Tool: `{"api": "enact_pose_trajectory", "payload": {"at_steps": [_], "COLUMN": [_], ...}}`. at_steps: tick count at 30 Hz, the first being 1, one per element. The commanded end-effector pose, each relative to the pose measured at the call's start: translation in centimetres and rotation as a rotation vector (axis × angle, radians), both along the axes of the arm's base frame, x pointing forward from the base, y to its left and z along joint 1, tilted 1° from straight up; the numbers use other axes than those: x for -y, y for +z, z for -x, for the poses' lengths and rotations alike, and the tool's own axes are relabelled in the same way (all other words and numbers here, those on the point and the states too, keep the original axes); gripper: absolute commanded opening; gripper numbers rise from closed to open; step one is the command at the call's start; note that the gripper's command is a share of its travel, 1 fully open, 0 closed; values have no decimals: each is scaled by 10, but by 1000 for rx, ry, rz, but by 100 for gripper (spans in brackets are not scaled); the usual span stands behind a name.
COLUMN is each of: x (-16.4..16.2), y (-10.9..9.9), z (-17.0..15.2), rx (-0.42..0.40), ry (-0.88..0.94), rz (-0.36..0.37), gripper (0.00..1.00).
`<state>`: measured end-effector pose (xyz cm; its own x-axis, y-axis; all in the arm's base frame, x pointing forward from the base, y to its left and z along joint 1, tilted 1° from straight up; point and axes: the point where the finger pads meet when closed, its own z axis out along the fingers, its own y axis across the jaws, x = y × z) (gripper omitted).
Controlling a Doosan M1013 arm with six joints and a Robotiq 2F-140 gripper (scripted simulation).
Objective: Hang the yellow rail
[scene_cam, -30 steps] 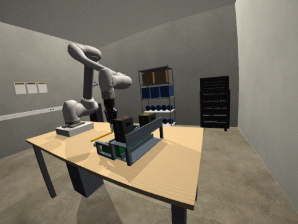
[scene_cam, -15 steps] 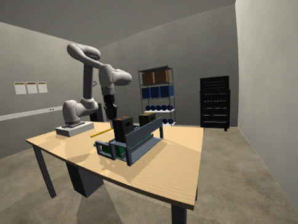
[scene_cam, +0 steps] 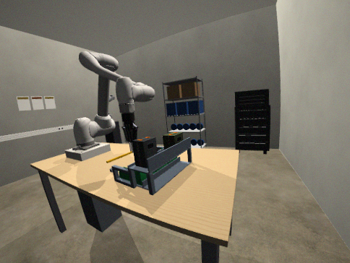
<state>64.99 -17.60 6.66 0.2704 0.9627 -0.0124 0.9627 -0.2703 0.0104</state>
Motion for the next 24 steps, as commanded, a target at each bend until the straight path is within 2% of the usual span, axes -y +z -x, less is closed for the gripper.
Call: {"api": "enact_pose_trajectory", "payload": {"at_steps": [1,24], "x": [0,0], "y": [-1,-5], "z": [0,1], "rx": [0,0], "ry": [0,0], "rz": [0,0], "gripper": [10,10]}}
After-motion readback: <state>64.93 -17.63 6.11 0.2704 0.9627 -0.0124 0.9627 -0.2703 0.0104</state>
